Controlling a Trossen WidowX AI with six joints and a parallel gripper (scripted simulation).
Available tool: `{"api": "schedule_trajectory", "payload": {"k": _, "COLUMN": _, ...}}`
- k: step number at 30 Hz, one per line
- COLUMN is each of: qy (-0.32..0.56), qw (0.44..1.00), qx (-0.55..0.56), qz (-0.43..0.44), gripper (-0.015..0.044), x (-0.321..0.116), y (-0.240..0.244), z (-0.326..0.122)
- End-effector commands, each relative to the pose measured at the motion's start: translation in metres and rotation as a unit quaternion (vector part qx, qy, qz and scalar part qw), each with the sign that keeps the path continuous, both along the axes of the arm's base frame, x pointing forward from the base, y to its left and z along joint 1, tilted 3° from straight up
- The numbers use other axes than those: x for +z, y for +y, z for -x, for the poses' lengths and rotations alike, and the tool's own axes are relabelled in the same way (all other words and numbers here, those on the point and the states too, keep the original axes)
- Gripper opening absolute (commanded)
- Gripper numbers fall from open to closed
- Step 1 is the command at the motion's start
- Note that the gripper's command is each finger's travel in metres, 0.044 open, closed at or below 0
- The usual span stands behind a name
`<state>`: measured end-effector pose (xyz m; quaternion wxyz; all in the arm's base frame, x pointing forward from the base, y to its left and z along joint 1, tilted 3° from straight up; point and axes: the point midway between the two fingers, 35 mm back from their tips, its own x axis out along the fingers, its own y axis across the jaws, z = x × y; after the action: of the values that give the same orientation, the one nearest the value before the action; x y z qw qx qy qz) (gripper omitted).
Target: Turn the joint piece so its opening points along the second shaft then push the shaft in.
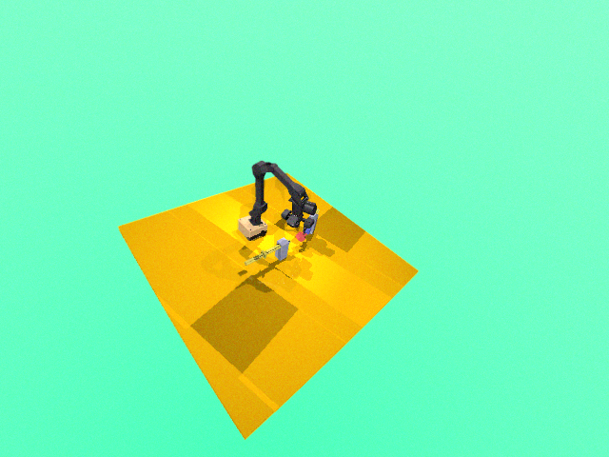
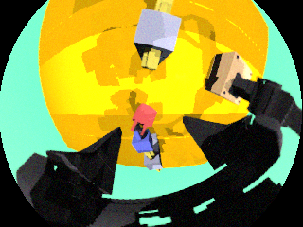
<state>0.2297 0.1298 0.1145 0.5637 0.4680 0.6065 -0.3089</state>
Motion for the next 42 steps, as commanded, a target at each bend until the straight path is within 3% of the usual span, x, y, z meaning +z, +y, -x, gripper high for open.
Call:
{"api": "schedule_trajectory", "payload": {"k": 1, "qy": 0.017, "qw": 0.997, "qx": -0.071, "qz": -0.014, "gripper": 0.0440, "x": -0.004, "y": -0.001, "z": 0.002}}
{"api": "schedule_trajectory", "payload": {"k": 19, "qy": 0.076, "qw": 0.940, "qx": -0.325, "qz": -0.069, "gripper": 0.0440, "x": -0.010, "y": -0.004, "z": 0.003}}
{"api": "schedule_trajectory", "payload": {"k": 28, "qy": 0.077, "qw": 0.939, "qx": -0.328, "qz": -0.070, "gripper": 0.0440, "x": -0.013, "y": -0.003, "z": 0.002}}
{"api": "schedule_trajectory", "payload": {"k": 42, "qy": 0.077, "qw": 0.939, "qx": -0.328, "qz": -0.070, "gripper": 0.0440, "x": -0.084, "y": 0.001, "z": 0.001}}
